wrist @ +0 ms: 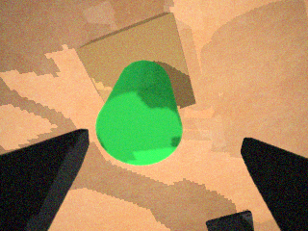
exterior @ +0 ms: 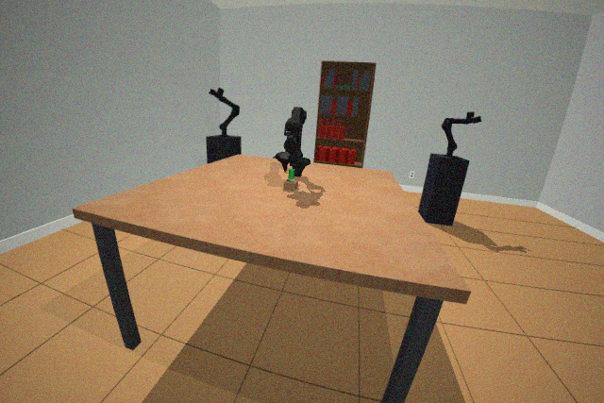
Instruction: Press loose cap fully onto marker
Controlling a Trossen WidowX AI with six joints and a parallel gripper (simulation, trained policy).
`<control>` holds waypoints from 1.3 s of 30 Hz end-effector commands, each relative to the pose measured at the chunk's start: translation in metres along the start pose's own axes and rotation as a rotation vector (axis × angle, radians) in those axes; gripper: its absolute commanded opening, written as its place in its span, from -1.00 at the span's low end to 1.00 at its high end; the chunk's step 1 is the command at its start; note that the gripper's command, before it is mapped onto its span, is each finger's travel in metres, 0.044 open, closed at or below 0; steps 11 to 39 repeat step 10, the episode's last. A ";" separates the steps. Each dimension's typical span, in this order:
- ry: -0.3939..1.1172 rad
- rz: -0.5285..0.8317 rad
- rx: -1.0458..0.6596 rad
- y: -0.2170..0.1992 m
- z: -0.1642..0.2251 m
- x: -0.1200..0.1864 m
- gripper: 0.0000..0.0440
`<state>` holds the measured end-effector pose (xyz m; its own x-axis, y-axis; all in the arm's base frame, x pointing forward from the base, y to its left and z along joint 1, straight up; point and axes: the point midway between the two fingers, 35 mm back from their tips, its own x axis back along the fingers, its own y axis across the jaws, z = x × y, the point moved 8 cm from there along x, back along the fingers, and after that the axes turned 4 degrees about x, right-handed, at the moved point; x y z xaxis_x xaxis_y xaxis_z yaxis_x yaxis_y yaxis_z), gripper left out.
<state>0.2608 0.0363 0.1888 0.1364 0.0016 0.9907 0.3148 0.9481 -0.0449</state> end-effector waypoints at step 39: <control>-0.100 -0.033 0.023 -0.005 0.006 0.035 1.00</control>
